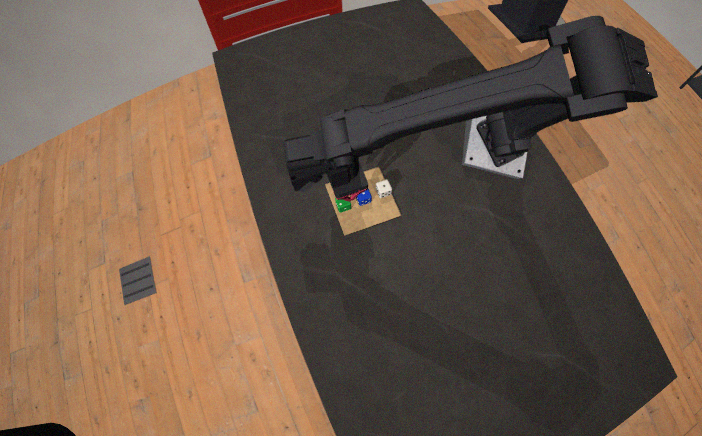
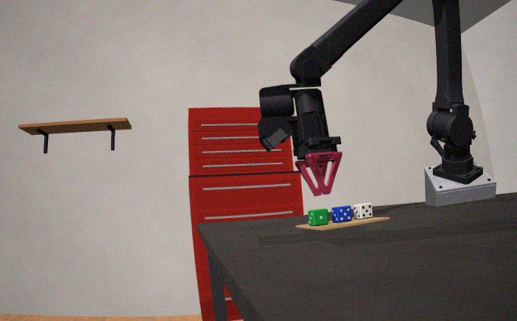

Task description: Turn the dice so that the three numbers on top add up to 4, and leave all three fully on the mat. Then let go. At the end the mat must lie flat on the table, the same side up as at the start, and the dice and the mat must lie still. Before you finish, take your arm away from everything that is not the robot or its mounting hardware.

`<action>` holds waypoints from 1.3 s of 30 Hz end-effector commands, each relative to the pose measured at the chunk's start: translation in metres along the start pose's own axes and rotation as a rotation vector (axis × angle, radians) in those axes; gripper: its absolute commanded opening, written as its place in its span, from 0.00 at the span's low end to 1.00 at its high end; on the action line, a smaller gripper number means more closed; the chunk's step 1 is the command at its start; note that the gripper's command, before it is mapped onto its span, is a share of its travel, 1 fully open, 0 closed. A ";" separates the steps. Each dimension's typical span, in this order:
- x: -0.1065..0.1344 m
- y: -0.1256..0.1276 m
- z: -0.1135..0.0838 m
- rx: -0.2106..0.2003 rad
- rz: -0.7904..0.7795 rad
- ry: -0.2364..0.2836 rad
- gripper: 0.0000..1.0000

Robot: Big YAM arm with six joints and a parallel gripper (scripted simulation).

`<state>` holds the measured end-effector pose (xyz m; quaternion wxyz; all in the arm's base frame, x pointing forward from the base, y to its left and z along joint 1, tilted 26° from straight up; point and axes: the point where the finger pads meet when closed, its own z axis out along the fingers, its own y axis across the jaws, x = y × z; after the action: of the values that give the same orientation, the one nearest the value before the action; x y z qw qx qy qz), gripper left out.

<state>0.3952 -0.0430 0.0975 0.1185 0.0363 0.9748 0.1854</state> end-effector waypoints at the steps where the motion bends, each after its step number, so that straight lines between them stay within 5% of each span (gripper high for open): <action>1: -0.034 0.004 -0.050 0.018 -0.050 -0.097 0.45; 12: -0.035 0.006 -0.063 0.020 -0.059 -0.099 0.45; 13: -0.036 0.006 -0.063 0.021 -0.059 -0.104 1.00; 39: -0.036 0.006 -0.063 0.020 -0.055 -0.104 1.00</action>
<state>0.3920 -0.0517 0.1289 0.1275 0.0276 0.9745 0.1826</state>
